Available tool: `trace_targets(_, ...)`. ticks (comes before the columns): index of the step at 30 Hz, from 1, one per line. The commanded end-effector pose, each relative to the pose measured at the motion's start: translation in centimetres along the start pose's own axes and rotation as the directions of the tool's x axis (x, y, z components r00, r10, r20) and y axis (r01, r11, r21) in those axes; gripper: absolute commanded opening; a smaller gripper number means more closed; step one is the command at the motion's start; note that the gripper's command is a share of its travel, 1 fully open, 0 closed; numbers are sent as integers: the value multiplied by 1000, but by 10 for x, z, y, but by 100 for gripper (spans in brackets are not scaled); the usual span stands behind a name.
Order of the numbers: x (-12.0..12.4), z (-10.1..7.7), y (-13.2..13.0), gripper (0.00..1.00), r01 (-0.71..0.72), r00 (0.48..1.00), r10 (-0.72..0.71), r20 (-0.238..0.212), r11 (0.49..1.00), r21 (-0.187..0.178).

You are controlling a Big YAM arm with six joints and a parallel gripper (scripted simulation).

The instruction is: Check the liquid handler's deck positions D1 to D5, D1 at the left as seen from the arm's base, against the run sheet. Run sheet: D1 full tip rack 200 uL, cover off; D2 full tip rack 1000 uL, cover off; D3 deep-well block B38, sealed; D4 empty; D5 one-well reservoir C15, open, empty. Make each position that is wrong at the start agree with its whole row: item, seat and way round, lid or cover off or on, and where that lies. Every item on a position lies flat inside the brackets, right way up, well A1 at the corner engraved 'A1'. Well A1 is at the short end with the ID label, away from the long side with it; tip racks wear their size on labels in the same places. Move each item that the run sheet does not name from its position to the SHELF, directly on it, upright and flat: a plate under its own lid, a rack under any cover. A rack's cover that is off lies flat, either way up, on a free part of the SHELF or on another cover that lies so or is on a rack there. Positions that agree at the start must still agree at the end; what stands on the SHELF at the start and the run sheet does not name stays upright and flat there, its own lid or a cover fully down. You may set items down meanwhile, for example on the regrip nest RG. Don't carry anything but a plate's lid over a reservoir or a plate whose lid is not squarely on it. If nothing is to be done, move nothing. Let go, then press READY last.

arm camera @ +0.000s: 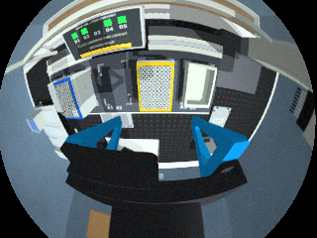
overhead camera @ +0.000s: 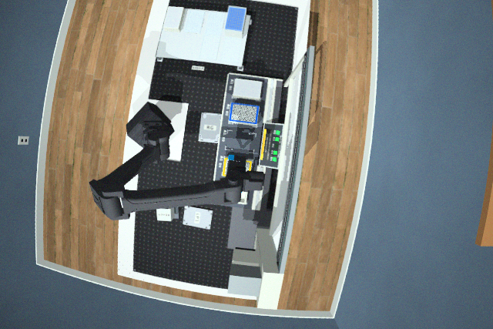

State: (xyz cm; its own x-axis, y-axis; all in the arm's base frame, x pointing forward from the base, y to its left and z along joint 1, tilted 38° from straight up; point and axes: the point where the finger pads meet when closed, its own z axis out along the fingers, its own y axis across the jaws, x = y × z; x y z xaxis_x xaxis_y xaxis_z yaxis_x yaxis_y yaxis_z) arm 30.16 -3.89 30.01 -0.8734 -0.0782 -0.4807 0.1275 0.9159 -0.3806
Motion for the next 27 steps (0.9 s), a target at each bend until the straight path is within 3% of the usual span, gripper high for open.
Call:
trace_targets(1,-17,-34,-7,100,-33,997,34,68,999,-11)
trace_targets(7,-14,-24,-1,100,-16,999,17,36,1000,-8)
trace_targets(27,-11,-21,-4,100,-19,999,19,38,1000,-5)
